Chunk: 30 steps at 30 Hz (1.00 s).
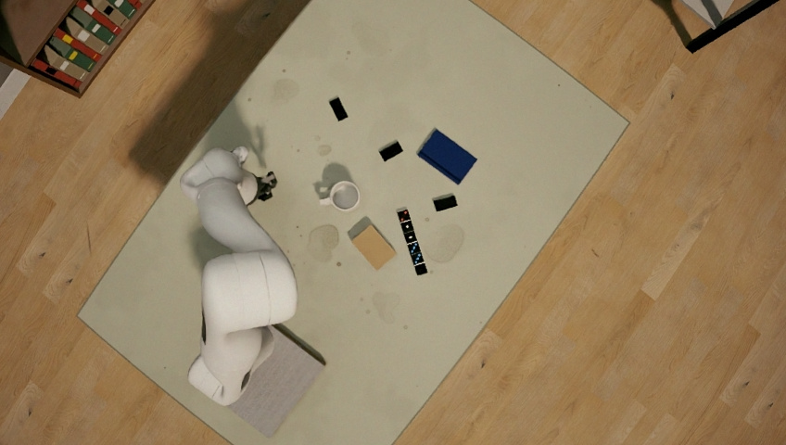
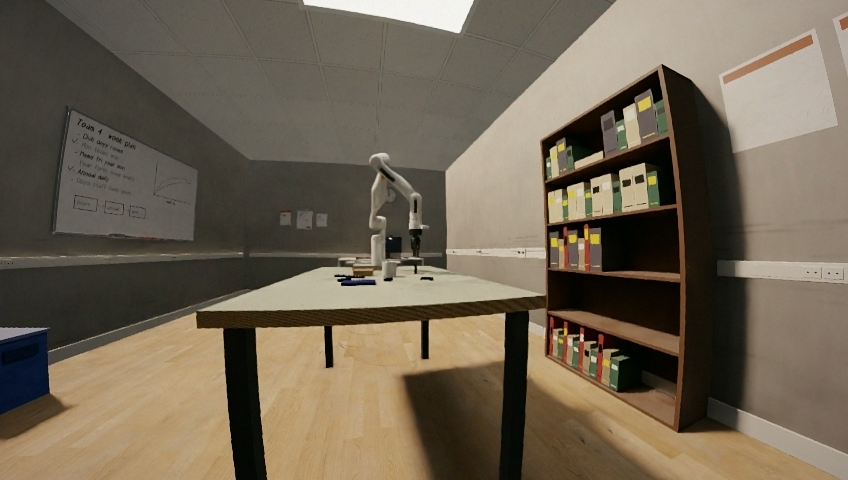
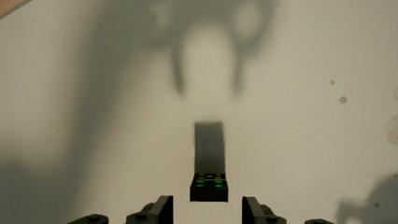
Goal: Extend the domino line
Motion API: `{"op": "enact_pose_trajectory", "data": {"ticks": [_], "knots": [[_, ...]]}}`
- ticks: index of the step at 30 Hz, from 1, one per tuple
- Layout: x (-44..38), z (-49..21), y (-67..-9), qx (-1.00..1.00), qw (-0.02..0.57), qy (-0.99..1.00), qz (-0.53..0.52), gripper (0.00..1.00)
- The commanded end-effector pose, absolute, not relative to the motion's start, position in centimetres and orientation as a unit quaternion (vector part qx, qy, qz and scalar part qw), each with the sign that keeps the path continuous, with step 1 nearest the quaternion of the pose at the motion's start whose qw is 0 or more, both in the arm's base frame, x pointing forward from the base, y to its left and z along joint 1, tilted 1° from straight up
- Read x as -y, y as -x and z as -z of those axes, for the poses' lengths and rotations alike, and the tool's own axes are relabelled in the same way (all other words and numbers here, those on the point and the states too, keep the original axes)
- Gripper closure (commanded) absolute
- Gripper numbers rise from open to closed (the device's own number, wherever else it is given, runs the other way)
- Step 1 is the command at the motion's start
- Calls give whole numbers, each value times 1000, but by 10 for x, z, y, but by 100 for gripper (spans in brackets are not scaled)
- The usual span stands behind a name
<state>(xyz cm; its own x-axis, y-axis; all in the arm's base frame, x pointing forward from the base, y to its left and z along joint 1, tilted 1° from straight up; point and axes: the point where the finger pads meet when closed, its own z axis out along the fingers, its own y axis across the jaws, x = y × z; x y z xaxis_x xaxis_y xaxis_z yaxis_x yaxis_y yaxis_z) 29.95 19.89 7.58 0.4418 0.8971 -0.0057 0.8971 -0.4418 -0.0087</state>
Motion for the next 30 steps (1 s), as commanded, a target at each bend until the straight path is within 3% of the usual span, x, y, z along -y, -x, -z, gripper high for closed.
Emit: {"op": "enact_pose_trajectory", "data": {"ticks": [1, 30], "knots": [[-199, -75, -300, 528, 2, 849, -4, 51], [-199, -52, -300, 528, 2, 849, -4, 51]]}}
